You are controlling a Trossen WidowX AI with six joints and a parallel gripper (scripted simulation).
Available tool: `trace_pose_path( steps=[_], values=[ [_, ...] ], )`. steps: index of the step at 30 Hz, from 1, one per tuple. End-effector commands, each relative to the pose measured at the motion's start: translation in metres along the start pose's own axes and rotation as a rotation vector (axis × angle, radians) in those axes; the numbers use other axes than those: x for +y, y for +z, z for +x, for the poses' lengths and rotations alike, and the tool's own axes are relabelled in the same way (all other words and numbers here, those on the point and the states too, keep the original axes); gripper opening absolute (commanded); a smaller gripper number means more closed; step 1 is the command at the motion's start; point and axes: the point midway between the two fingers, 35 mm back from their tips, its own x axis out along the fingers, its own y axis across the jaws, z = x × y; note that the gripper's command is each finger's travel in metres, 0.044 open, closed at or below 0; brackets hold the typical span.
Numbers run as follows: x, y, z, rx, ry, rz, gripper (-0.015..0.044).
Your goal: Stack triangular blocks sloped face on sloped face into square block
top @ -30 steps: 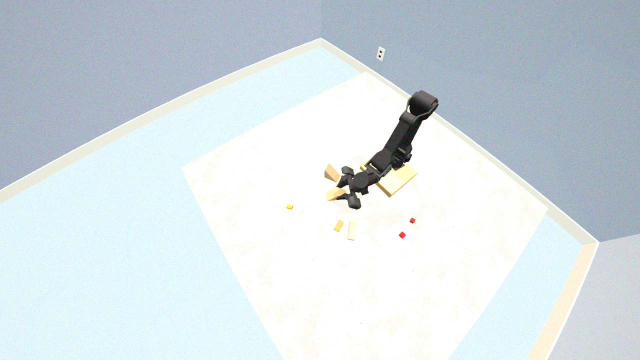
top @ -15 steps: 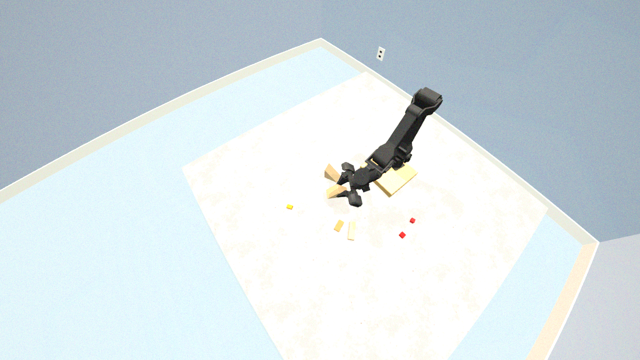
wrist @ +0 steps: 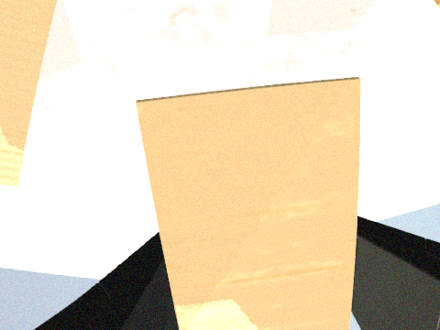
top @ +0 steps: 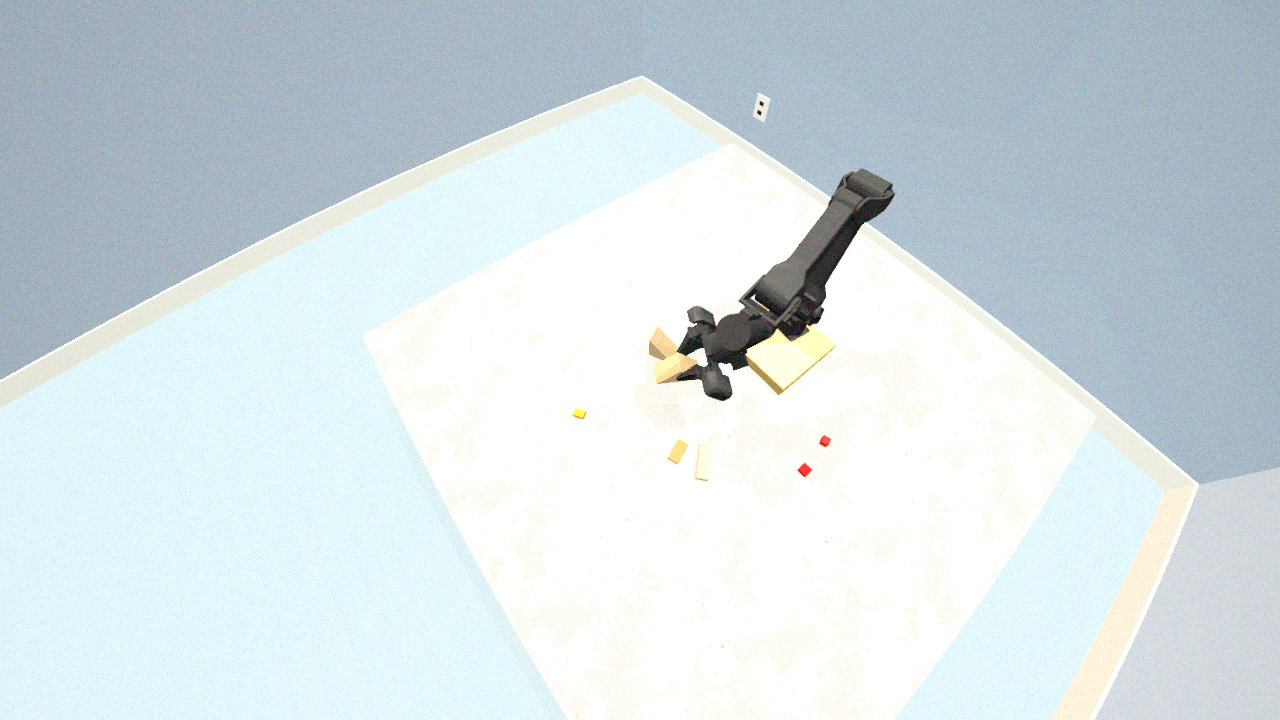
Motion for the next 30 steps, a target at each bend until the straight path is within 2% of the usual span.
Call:
trace_pose_path(
  steps=[1, 11, 30],
  values=[
    [0.0003, -0.0046, -0.004, 0.008, 0.0, 0.009, 0.0],
    [0.0003, -0.0015, -0.0021, -0.005, 0.0, 0.02, 0.0],
    [-0.0028, -0.006, 0.0035, -0.122, 0.045, 0.613, 0.0]
  ],
)
